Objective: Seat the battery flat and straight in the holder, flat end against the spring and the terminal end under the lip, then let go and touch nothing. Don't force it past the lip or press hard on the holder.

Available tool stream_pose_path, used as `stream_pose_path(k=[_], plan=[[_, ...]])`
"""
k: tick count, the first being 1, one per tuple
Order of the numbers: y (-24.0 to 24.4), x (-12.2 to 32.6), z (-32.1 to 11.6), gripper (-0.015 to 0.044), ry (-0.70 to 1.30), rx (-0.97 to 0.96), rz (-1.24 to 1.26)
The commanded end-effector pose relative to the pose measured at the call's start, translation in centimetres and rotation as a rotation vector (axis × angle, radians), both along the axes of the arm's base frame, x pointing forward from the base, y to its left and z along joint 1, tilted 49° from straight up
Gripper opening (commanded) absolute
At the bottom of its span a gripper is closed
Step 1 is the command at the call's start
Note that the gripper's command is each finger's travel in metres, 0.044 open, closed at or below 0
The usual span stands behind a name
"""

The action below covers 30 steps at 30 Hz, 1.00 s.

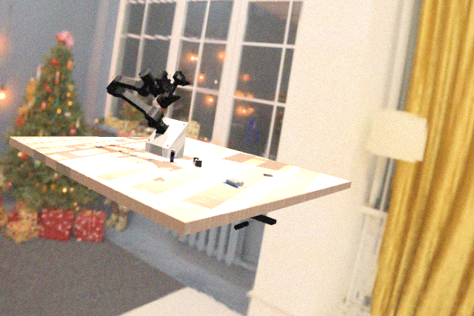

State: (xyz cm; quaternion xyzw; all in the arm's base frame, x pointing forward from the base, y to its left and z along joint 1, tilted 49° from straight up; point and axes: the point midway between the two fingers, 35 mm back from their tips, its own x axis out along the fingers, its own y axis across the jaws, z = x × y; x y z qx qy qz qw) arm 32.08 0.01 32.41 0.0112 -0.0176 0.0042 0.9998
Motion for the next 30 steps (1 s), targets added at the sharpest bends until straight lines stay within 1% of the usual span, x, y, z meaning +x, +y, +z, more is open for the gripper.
stream_pose_path(k=[1,2,3,5,9,12,15,18,20,30], plan=[[0.0,0.2,-0.4,0.0374,0.019,0.006,-0.004],[0.0,0.6,-1.7,0.0347,0.076,0.021,-0.017],[-0.1,1.2,-3.9,0.0321,0.17,0.043,-0.041],[-0.1,1.8,-9.4,0.0269,0.403,0.074,-0.111],[-0.4,0.4,-17.2,0.0164,0.753,0.054,-0.248],[-1.0,-2.6,-22.4,0.0085,1.037,-0.047,-0.389],[-2.0,-6.4,-25.4,0.0006,1.279,-0.231,-0.534],[-3.4,-9.8,-26.1,0.0,1.465,-0.478,-0.673],[-3.9,-11.0,-25.8,0.0,1.525,-0.597,-0.729],[-4.0,-11.1,-25.8,0.0,1.533,-0.615,-0.737]])
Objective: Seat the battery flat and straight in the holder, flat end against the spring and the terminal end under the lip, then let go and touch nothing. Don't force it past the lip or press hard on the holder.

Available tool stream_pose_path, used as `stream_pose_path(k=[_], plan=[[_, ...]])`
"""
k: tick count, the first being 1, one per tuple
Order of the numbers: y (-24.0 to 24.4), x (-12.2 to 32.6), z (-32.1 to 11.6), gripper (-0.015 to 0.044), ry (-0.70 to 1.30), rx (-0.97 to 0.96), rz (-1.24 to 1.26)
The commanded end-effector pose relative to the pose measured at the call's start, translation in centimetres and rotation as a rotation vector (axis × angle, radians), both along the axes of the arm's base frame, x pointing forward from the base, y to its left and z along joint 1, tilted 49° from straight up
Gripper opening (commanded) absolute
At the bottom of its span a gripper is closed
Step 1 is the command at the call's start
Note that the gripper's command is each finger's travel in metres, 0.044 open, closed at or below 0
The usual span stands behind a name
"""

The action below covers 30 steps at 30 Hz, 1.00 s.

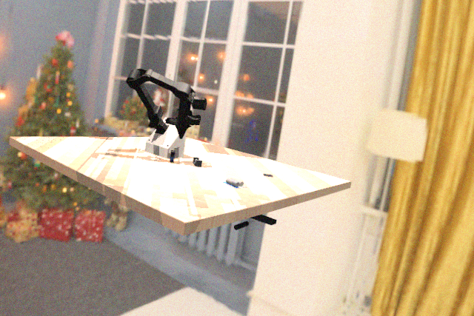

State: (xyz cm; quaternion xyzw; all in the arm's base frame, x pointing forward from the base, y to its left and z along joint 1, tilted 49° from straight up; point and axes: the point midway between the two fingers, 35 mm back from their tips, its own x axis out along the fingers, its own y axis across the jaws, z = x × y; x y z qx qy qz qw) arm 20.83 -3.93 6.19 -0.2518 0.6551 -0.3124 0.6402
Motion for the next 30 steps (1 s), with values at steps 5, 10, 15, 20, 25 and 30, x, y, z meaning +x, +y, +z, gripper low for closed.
stream_pose_path(k=[5,10,15,20,25,30], plan=[[-1.3,0.1,-0.8,0.0,0.005,-0.022,-0.008],[-3.8,-0.1,-3.0,0.0,0.002,-0.017,-0.017],[-5.9,-0.3,-4.6,0.0,0.006,-0.031,0.0],[-6.2,-0.4,-4.7,0.0,0.007,-0.033,0.002],[-6.7,-0.3,-4.2,0.0,0.007,-0.031,0.002],[-7.2,-0.3,-3.6,0.0,0.007,-0.029,0.002]])
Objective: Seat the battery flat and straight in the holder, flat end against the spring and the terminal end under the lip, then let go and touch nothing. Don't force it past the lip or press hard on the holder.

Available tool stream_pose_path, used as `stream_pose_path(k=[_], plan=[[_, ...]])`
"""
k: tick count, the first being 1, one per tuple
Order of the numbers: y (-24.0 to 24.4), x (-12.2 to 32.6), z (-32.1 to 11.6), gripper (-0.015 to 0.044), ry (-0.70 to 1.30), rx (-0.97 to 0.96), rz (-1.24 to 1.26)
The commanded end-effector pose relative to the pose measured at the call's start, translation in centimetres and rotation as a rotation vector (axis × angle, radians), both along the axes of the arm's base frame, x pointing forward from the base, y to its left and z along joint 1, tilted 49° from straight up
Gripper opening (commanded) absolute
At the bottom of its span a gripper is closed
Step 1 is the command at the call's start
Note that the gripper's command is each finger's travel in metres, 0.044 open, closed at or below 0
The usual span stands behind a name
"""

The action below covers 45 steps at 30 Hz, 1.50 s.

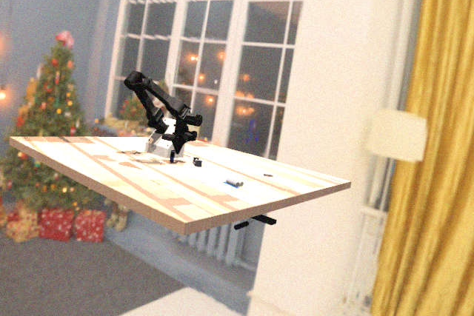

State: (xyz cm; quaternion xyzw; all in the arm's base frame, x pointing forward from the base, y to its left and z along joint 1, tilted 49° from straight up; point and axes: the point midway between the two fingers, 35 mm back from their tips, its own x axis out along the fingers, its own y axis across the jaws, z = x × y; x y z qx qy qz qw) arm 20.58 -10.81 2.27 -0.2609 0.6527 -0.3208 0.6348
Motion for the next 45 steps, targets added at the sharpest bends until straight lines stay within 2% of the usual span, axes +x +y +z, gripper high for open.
stream_pose_path(k=[1,31,34,45], plan=[[-0.4,0.0,0.5,0.0,0.002,-0.002,0.003],[-3.5,-0.5,4.1,0.0,0.002,-0.009,0.003],[-2.4,-0.3,4.2,0.0,0.001,0.001,0.002],[2.5,0.0,9.3,0.0,0.003,-0.005,0.003]])
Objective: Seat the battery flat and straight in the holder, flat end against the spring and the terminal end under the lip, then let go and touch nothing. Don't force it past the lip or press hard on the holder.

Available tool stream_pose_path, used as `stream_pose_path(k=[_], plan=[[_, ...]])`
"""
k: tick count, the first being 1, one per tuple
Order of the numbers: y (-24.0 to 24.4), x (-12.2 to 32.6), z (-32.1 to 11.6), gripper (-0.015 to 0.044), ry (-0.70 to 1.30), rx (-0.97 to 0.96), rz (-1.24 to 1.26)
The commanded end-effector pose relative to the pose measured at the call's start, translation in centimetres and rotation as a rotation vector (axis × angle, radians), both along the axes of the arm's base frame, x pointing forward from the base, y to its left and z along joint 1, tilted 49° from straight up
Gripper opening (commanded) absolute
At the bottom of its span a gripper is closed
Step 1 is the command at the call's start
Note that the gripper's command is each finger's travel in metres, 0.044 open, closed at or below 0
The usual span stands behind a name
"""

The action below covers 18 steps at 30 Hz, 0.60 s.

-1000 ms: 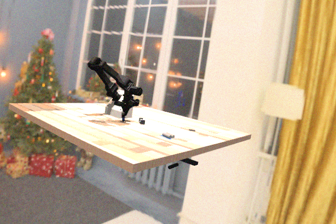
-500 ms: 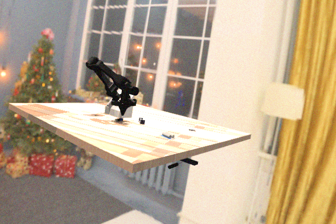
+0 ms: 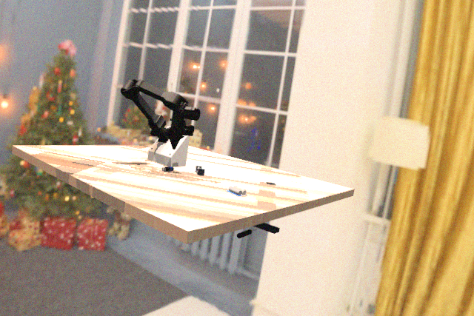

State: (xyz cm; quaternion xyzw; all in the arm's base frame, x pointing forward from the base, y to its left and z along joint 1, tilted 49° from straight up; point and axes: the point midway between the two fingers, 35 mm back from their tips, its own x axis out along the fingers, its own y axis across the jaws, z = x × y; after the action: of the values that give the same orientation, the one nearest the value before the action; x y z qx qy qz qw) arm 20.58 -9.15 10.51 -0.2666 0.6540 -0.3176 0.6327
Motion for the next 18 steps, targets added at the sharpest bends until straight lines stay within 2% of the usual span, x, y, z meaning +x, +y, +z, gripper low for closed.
stream_pose_path(k=[1,11,13,18], plan=[[0.8,0.0,1.1,0.0,-0.007,-0.002,-0.006],[0.7,-0.1,0.9,0.0,0.001,-0.005,-0.002],[0.4,-0.1,0.7,0.0053,-0.065,-0.007,-0.06],[-2.0,-0.1,-0.6,0.0184,-0.549,-0.035,-0.485]])
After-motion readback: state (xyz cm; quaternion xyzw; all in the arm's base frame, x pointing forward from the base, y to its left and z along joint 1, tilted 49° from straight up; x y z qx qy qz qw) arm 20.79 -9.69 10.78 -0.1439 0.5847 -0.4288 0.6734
